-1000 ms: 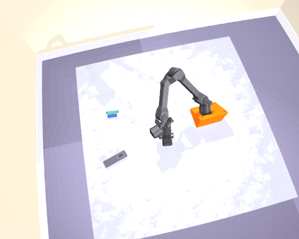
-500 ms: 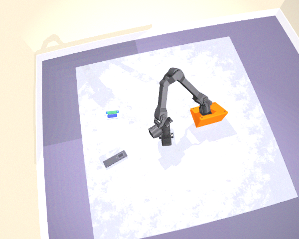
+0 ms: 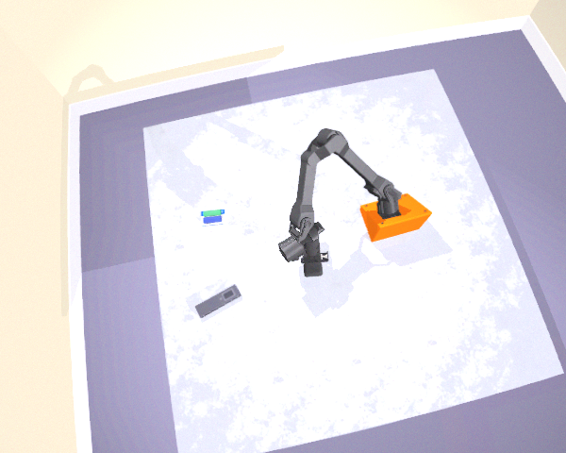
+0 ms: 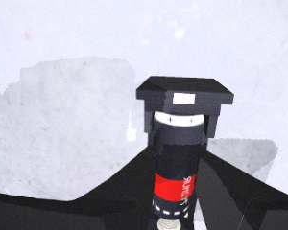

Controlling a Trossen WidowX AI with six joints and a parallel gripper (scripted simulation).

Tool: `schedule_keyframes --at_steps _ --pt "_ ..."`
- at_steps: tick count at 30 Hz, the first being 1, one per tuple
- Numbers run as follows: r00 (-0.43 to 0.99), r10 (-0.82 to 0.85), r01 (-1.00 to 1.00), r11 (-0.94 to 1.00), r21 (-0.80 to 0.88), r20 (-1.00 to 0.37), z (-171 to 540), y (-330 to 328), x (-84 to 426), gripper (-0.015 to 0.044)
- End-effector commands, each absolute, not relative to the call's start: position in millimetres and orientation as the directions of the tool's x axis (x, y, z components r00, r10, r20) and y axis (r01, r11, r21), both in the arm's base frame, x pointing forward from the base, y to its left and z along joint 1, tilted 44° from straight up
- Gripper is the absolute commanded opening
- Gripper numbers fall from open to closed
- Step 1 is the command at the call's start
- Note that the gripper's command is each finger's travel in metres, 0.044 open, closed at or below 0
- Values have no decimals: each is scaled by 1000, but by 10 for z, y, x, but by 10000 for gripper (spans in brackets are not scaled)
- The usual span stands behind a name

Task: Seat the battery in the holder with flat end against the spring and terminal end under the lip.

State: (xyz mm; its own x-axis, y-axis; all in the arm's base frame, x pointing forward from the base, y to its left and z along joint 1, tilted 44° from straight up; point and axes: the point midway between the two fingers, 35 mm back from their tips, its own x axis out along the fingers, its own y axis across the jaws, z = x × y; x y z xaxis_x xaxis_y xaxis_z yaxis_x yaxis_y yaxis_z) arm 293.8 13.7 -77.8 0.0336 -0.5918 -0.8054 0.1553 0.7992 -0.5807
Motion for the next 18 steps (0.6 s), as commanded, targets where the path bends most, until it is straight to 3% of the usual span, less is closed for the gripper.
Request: schedule_keyframes --at_steps 1,6,10,18 --pt "34 -592 152 799 -581 -805 -774 130 2944 73" --pt "34 -592 152 799 -581 -805 -774 130 2945 73" --pt "34 -592 152 799 -581 -805 -774 130 2945 174" --pt "33 -591 155 800 -580 -806 -694 213 2935 174"
